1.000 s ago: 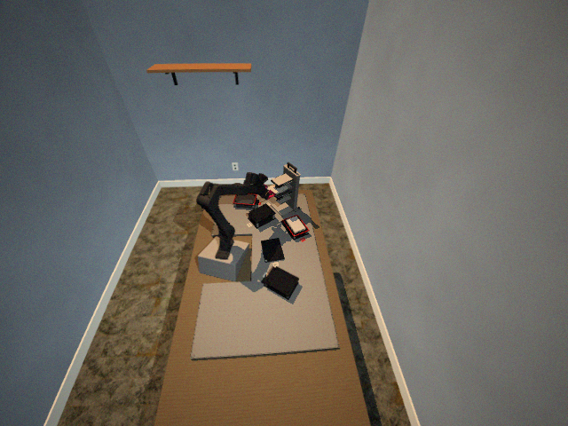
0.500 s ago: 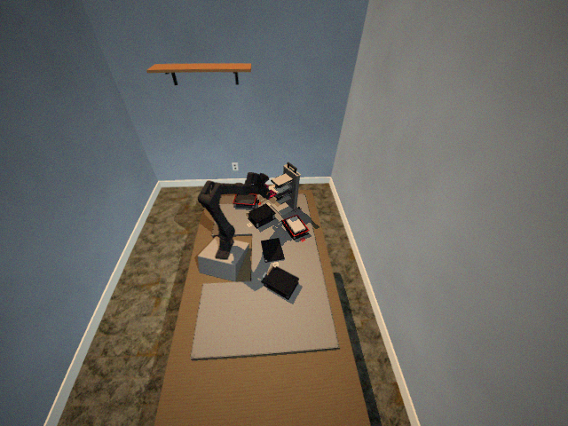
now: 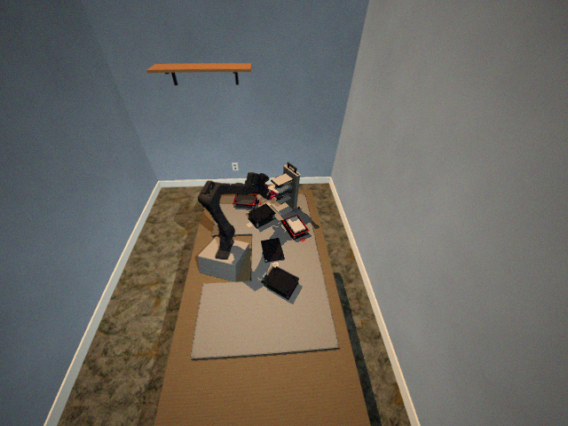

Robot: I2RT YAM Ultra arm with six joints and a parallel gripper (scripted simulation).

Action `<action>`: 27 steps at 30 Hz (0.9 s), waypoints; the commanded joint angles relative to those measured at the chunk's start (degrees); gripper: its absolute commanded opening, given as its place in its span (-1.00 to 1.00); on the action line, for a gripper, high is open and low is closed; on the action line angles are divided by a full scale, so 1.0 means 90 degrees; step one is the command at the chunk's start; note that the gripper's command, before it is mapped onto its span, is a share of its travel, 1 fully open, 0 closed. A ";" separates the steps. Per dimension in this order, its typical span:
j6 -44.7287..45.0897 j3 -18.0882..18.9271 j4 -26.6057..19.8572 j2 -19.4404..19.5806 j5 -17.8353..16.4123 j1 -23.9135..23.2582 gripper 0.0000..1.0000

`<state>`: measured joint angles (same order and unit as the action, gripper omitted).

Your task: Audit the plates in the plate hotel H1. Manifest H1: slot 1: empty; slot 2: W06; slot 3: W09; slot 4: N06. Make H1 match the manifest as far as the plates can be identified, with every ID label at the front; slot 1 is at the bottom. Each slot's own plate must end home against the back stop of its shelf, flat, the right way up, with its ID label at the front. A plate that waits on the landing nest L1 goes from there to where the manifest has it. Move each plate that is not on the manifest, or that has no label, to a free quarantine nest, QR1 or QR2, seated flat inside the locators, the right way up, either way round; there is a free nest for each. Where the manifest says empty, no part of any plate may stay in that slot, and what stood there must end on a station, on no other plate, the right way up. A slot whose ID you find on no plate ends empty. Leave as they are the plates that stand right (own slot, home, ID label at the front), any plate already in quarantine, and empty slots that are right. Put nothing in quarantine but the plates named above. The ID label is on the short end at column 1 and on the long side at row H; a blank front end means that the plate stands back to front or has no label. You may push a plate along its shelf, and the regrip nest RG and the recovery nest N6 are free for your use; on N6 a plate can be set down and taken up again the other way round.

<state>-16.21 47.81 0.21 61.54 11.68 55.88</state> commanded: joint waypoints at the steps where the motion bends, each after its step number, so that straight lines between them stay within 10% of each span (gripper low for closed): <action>1: 0.0013 0.0030 0.0018 -0.0014 0.0000 -0.0018 1.00; 27: -0.0096 -0.0606 -0.0388 -0.0934 0.0335 0.0354 1.00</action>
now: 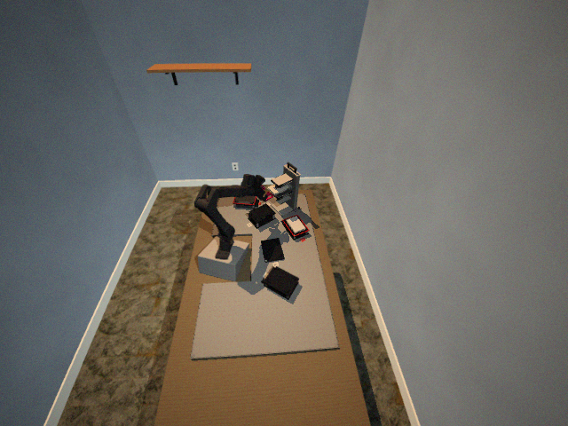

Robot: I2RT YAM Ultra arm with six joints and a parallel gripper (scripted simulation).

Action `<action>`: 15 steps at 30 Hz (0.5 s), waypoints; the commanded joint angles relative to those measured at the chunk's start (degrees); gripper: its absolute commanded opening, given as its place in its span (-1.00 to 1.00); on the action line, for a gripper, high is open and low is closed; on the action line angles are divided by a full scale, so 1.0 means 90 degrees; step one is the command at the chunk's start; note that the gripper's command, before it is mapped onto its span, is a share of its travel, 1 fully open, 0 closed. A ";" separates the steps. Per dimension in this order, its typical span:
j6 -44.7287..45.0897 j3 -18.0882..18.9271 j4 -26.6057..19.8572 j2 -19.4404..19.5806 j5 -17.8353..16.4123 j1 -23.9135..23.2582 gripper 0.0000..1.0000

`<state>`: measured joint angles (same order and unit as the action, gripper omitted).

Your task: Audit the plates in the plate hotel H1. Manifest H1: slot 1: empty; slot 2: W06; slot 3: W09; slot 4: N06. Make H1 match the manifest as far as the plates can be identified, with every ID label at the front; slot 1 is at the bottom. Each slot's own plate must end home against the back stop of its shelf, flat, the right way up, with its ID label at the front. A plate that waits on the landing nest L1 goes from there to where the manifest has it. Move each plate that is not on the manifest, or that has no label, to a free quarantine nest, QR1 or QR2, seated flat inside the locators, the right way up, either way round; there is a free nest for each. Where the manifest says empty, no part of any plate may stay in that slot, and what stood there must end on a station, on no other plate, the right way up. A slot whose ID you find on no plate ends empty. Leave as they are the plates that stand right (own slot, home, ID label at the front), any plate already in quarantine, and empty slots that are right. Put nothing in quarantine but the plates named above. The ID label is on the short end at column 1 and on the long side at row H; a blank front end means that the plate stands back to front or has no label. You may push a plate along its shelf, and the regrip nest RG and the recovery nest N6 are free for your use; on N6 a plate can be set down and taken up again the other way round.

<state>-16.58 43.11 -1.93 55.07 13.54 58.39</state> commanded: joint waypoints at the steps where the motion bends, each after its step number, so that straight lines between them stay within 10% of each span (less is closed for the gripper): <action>1: -0.0061 -0.0081 -0.0169 -0.0262 0.0148 0.0095 1.00; 15: -0.0126 -0.0415 -0.0406 -0.0781 0.0408 0.0363 1.00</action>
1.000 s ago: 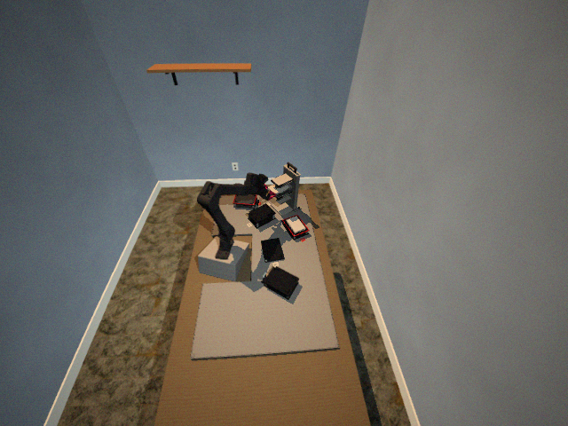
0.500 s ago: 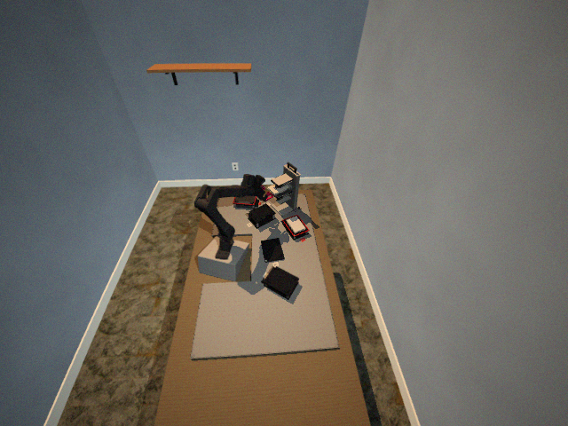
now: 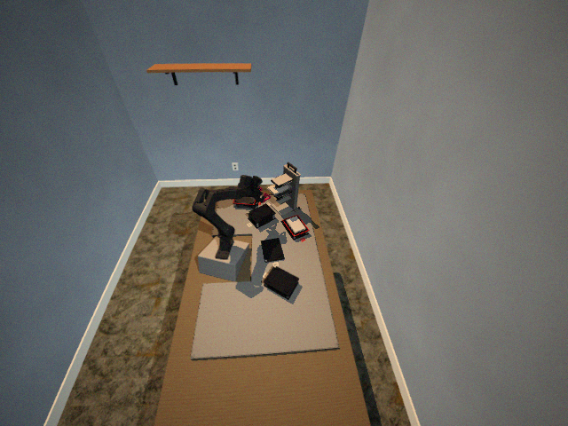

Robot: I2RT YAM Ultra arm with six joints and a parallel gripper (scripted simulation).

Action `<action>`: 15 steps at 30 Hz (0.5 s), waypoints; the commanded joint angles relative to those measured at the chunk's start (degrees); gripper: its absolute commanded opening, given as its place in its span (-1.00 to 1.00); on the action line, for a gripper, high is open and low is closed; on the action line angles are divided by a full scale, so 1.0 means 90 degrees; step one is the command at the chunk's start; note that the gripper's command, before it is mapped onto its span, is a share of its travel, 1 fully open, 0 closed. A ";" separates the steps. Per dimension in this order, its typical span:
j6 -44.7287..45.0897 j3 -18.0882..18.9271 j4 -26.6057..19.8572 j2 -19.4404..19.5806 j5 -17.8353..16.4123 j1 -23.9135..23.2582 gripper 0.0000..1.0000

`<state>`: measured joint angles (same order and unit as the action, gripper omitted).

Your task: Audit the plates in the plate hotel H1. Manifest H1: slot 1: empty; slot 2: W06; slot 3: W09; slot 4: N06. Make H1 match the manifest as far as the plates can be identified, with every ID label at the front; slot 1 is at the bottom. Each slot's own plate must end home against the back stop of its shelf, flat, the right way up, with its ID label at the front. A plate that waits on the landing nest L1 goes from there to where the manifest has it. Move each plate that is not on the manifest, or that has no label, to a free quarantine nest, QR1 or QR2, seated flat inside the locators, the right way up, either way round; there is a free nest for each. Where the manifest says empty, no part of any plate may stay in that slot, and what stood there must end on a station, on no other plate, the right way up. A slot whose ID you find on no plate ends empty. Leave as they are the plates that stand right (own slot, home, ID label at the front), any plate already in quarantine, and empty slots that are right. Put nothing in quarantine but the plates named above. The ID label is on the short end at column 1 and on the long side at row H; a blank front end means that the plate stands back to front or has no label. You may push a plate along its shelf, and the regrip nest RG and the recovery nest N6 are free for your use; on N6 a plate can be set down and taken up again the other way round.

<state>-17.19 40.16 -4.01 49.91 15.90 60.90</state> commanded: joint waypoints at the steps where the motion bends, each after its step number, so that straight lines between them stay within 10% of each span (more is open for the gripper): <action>1: -0.0065 -0.0087 -0.0199 -0.0256 0.0169 0.0109 1.00; 15: -0.0150 -0.0376 -0.0495 -0.0783 0.0498 0.0448 1.00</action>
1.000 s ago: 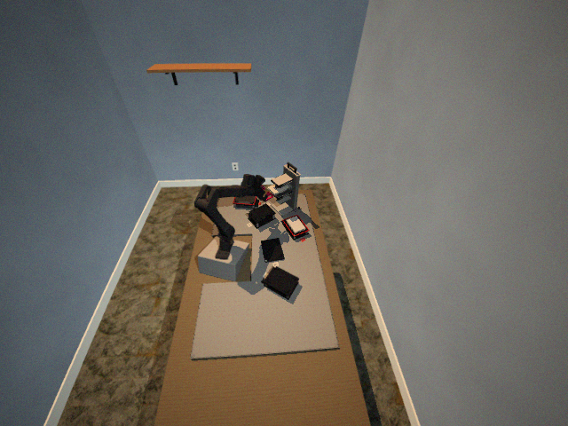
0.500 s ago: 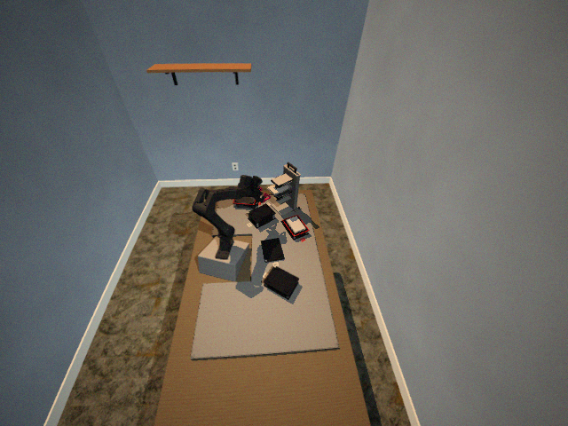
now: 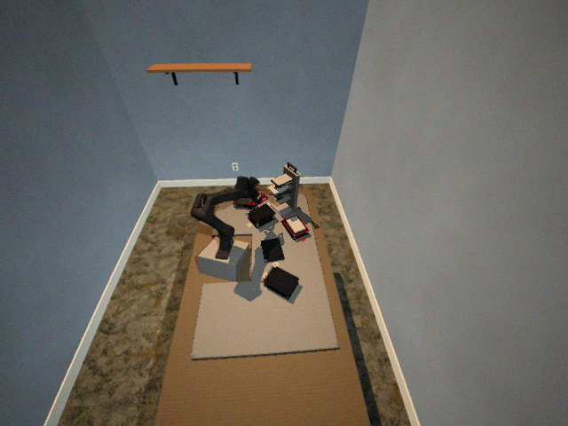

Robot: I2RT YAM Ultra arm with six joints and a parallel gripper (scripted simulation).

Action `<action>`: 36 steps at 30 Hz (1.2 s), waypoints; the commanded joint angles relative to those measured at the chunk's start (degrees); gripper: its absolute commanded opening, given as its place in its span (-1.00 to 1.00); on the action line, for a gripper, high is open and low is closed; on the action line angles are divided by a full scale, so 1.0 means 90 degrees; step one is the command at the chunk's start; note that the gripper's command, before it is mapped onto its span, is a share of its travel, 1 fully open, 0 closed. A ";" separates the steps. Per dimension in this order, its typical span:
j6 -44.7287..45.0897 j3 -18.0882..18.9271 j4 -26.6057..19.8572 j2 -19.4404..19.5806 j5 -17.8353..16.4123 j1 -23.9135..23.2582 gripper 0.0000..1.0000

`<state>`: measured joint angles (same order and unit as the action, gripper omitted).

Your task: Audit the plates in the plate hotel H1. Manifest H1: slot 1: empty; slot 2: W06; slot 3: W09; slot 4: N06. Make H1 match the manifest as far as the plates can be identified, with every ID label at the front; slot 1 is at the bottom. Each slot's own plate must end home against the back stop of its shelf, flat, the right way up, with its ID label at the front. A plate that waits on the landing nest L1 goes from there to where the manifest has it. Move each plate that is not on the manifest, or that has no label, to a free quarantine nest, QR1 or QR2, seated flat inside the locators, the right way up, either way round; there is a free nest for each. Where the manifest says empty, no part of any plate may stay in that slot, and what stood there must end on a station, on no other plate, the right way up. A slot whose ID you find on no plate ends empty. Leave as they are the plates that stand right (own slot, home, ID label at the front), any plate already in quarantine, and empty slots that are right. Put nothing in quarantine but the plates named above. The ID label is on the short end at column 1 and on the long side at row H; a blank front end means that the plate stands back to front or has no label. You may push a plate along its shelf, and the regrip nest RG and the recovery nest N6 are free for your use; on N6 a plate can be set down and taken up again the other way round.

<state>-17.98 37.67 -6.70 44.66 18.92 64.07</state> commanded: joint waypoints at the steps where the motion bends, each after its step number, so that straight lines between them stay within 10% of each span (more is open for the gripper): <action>1: -0.0071 -0.0120 -0.0223 -0.0246 0.0193 0.0127 1.00; 8: -0.0135 -0.0188 -0.0423 -0.0560 0.0419 0.0363 1.00; 9: -0.0139 -0.0324 -0.0337 -0.0535 0.0436 0.0379 -1.00; 36: -0.0112 -0.0211 -0.0255 -0.0440 0.0422 0.0337 -1.00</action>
<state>-18.76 35.20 -9.04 40.82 22.13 67.09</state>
